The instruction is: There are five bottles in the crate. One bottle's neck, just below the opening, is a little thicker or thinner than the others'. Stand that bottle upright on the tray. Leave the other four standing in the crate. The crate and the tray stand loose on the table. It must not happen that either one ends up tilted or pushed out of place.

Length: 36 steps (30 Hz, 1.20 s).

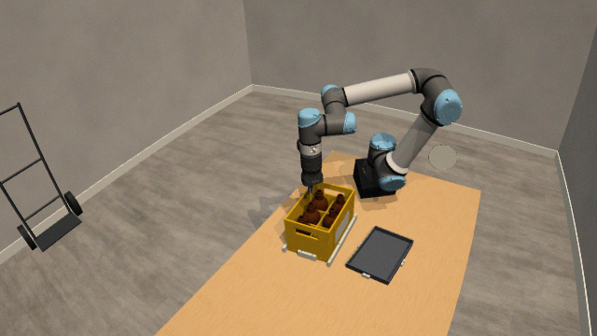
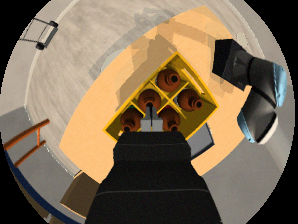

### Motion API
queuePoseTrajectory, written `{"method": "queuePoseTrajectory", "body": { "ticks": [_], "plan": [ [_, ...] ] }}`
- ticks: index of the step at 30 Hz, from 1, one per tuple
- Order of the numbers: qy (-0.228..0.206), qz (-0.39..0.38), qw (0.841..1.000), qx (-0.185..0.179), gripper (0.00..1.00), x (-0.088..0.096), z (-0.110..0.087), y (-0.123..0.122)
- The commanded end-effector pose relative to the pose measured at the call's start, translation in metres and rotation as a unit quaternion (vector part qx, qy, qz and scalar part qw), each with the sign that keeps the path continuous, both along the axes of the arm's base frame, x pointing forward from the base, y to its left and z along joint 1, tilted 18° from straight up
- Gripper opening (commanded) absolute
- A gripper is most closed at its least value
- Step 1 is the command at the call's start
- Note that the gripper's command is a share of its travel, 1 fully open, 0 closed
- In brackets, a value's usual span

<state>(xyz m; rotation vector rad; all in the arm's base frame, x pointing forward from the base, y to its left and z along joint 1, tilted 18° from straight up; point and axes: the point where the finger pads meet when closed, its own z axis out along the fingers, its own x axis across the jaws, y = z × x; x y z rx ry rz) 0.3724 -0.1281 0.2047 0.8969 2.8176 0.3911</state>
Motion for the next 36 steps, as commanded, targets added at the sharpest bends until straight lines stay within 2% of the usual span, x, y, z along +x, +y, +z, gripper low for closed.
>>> {"method": "queuePoseTrajectory", "body": {
  "ticks": [1,24,25,36],
  "plan": [
    [0.000,0.000,1.000,0.000,0.00,0.0002,0.0004,-0.0003],
    [0.000,0.000,1.000,0.000,0.00,0.0002,0.0004,-0.0003],
    [0.000,0.000,1.000,0.000,1.00,0.0002,0.0004,-0.0003],
    [0.000,0.000,1.000,0.000,1.00,0.0002,0.0004,-0.0003]
  ]
}}
